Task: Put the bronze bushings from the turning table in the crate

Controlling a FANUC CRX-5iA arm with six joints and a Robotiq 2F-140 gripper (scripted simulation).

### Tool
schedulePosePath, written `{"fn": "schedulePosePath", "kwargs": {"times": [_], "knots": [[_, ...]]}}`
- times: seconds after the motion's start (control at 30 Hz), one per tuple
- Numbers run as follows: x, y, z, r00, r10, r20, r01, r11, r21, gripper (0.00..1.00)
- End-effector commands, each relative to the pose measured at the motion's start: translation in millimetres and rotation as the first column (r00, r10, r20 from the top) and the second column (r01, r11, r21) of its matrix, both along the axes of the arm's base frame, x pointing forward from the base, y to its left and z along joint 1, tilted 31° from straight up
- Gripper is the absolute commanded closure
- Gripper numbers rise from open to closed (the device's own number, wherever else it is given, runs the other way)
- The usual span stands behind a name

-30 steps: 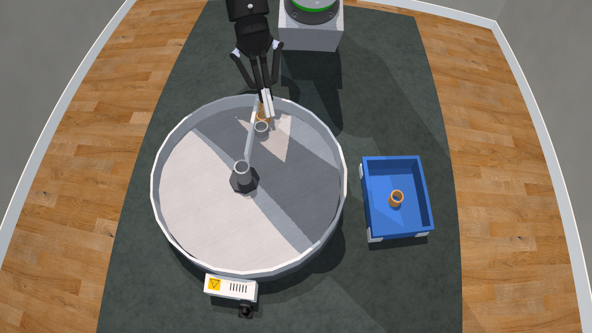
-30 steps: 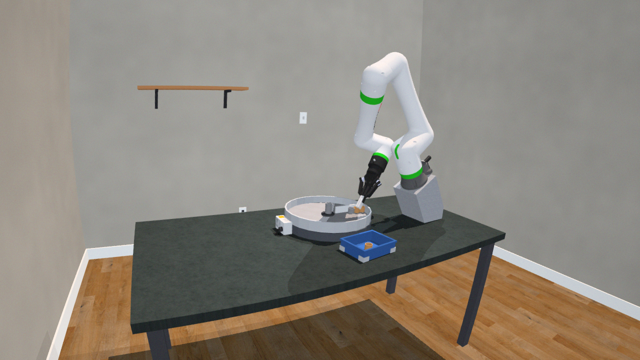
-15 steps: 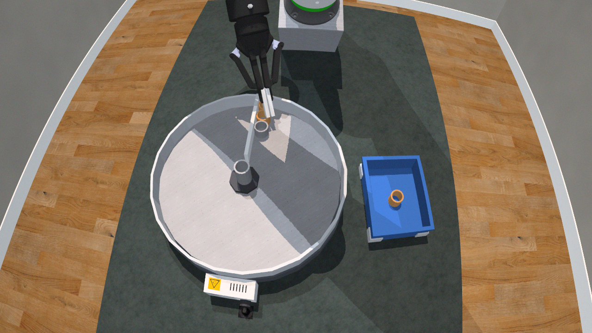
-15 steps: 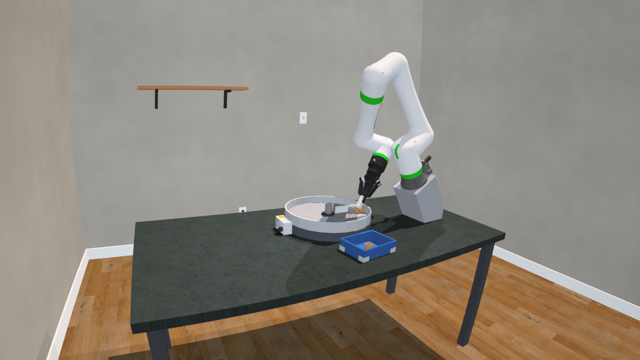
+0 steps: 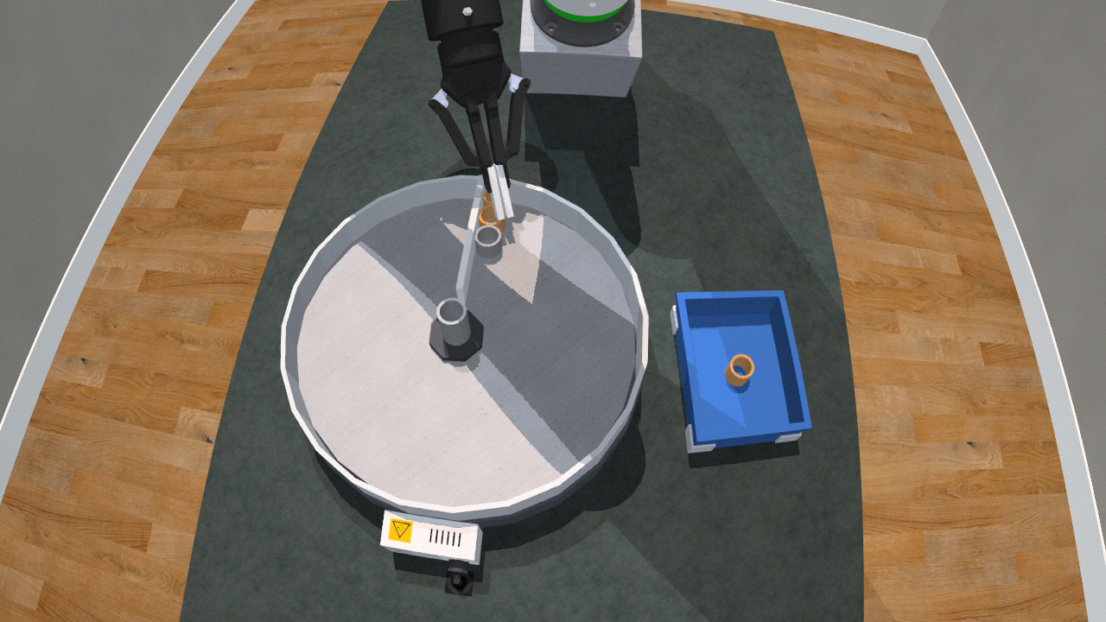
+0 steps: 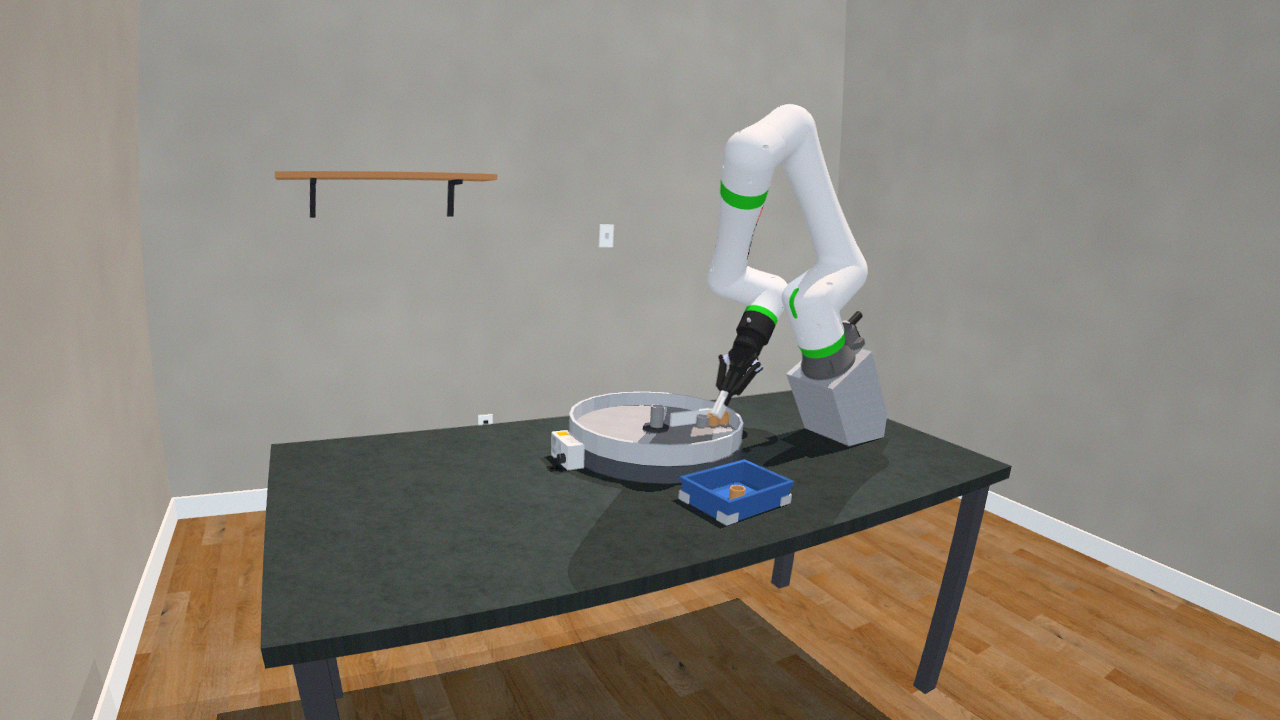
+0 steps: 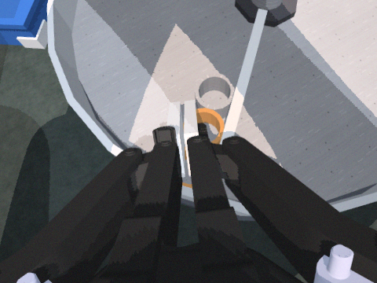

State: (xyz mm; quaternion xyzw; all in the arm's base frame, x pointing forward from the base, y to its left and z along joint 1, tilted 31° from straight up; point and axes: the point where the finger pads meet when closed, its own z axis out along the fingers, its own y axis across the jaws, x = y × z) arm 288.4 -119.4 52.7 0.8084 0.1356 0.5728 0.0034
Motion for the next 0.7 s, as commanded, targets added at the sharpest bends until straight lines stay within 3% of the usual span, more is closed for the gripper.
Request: {"fn": "schedulePosePath", "kwargs": {"times": [0.0,0.67], "knots": [[-0.1,-0.8,-0.1,1.0,-0.001,0.0,0.001,1.0,-0.001,1.0],[-4.6,-0.5,7.5,1.0,-0.001,0.0,0.001,1.0,-0.001,1.0]]}}
